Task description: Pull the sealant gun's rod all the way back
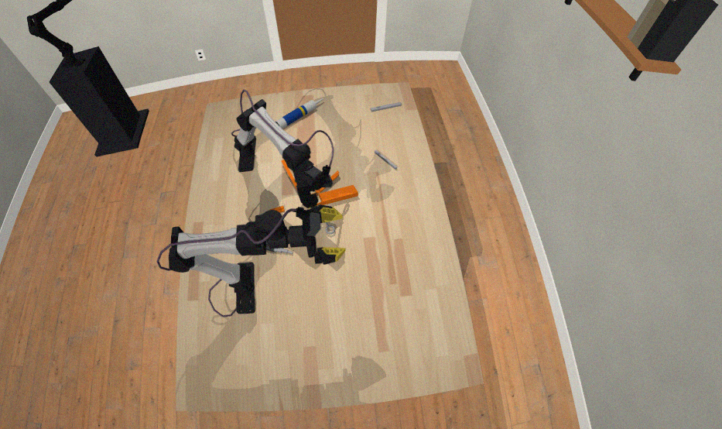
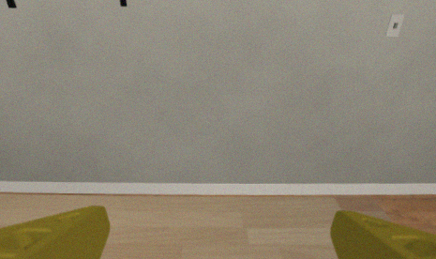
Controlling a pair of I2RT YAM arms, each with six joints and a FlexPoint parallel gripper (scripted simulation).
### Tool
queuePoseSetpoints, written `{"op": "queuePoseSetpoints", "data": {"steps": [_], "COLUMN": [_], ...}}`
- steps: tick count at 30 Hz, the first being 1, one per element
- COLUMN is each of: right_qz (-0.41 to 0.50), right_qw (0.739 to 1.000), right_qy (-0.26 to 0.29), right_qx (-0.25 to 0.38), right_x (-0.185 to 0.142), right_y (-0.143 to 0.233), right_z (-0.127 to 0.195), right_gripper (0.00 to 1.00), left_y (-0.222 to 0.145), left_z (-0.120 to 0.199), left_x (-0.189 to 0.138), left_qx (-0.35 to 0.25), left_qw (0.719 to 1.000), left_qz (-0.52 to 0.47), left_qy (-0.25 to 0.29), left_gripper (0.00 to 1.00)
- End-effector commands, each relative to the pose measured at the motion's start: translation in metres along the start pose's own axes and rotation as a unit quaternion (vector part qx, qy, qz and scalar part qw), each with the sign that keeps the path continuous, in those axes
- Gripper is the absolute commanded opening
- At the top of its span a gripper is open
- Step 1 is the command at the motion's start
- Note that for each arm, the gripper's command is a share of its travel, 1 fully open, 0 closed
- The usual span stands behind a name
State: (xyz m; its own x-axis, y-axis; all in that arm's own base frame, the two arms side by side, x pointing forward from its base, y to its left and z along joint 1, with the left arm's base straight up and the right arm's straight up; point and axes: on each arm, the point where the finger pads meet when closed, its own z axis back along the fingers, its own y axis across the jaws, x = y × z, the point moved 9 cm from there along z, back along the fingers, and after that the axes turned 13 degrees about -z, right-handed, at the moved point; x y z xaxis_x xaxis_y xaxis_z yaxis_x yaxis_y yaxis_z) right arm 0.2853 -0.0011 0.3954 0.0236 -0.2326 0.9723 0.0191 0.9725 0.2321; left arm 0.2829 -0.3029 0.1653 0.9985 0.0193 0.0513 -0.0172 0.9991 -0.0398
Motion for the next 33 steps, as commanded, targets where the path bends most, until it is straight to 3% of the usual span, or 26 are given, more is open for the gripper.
{"op": "queuePoseSetpoints", "data": {"steps": [1,33], "right_qz": [0.004,0.004], "right_qw": [1.000,1.000], "right_qy": [-0.017,-0.017], "right_qx": [0.011,0.011], "right_x": [0.009,0.009], "right_y": [0.003,0.003], "right_z": [0.001,0.001], "right_gripper": [1.00,1.00], "left_y": [-0.008,-0.008], "left_z": [-0.013,-0.063], "left_x": [0.003,-0.001], "left_qx": [0.039,0.048], "left_qw": [0.996,0.995], "left_qz": [0.079,0.082], "left_qy": [0.029,0.035], "left_gripper": [0.88,0.88]}}
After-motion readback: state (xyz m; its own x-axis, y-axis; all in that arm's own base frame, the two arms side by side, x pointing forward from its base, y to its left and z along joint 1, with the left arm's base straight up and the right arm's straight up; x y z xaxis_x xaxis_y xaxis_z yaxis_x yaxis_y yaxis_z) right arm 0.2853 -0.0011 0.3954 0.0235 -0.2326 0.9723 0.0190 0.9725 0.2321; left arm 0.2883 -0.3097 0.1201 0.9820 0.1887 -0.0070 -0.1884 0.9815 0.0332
